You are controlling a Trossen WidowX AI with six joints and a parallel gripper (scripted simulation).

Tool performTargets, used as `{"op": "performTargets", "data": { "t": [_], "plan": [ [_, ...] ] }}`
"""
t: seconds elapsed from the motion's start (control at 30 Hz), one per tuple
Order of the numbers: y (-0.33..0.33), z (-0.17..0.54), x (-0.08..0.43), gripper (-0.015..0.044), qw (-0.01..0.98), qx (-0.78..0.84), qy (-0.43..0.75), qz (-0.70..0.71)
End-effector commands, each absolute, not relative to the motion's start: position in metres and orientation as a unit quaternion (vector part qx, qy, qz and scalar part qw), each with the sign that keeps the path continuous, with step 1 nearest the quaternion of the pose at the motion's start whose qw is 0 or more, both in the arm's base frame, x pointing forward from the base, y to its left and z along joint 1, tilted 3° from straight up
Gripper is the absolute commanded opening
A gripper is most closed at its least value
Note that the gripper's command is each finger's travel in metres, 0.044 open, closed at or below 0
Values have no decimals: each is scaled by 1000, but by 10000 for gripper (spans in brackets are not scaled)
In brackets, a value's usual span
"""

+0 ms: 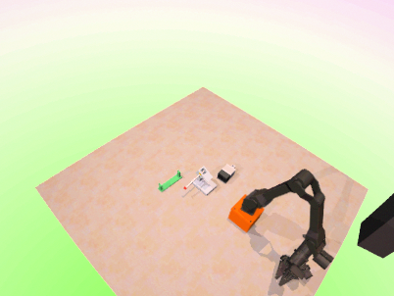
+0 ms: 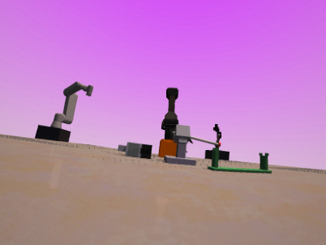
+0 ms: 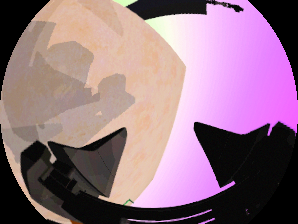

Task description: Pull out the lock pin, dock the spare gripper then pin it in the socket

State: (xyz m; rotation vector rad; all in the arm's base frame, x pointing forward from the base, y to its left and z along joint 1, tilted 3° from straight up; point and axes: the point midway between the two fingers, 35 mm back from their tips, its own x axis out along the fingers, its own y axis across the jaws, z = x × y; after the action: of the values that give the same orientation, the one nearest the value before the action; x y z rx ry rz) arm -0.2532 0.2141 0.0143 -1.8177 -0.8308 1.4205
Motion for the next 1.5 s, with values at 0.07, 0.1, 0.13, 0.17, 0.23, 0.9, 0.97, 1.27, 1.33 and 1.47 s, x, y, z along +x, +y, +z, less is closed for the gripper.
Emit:
{"op": "performTargets", "data": {
  "t": [0.07,0.1,0.13,0.17,0.23,0.9,0.97,1.27,1.33,1.47],
  "plan": [
    [230,13,-240,321,342,-710,-291,543],
    [240,13,-230,300,343,-720,-272,538],
    [250,14,-220,300,345,-731,-254,532],
    [260,14,-209,300,346,-740,-236,526],
    [278,16,-186,300,348,-758,-198,515],
    [320,41,89,300,370,-784,197,458],
    [310,45,116,300,375,-772,234,457],
    [240,64,218,300,409,-691,383,456],
    [219,69,236,300,419,-668,412,456],
    [175,80,266,300,443,-618,462,456]
  ]
}}
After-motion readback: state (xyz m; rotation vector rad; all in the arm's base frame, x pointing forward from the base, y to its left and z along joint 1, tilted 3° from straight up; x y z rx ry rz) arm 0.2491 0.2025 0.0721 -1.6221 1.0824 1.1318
